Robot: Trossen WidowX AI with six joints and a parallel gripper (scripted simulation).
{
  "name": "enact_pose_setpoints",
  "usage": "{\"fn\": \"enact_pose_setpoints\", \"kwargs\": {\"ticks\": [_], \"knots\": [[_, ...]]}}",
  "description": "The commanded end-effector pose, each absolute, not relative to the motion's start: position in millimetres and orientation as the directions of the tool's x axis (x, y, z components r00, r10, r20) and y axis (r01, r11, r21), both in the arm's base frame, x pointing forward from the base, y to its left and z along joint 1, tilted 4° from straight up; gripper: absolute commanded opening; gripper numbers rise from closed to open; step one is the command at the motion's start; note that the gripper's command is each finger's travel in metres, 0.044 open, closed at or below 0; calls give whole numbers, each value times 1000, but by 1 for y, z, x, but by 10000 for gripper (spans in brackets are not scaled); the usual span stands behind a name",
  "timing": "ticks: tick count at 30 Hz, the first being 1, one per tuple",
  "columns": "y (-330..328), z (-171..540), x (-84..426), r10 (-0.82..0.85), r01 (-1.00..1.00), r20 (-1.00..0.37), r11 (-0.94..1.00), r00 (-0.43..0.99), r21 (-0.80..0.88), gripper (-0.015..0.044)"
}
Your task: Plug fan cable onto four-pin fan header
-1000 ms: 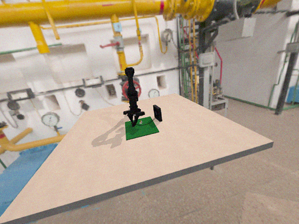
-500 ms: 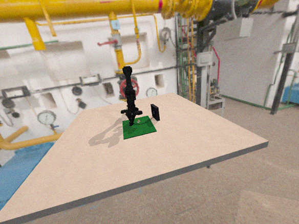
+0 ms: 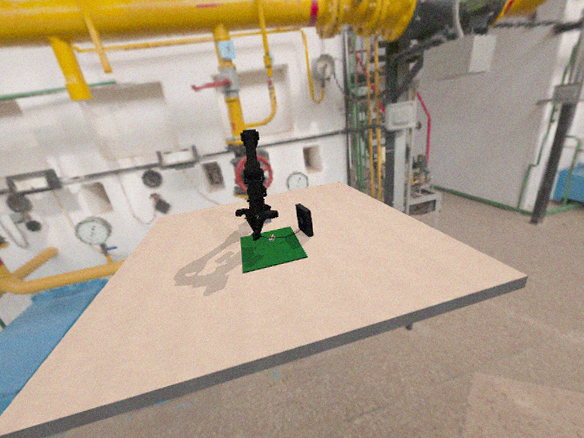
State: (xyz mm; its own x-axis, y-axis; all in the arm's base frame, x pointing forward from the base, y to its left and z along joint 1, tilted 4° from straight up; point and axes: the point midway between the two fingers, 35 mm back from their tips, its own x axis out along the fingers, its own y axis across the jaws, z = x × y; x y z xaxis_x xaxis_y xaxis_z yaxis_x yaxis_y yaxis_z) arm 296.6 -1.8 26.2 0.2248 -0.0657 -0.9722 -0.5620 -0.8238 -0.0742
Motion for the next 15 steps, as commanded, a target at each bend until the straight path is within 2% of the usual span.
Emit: {"fn": "enact_pose_setpoints", "kwargs": {"ticks": [1, 15], "knots": [[-3, 42, 298, -65, -559, -970, -825, 234, -79, 0], [-6, 86, 293, -66, -560, -970, -825, 232, -78, 0]]}}
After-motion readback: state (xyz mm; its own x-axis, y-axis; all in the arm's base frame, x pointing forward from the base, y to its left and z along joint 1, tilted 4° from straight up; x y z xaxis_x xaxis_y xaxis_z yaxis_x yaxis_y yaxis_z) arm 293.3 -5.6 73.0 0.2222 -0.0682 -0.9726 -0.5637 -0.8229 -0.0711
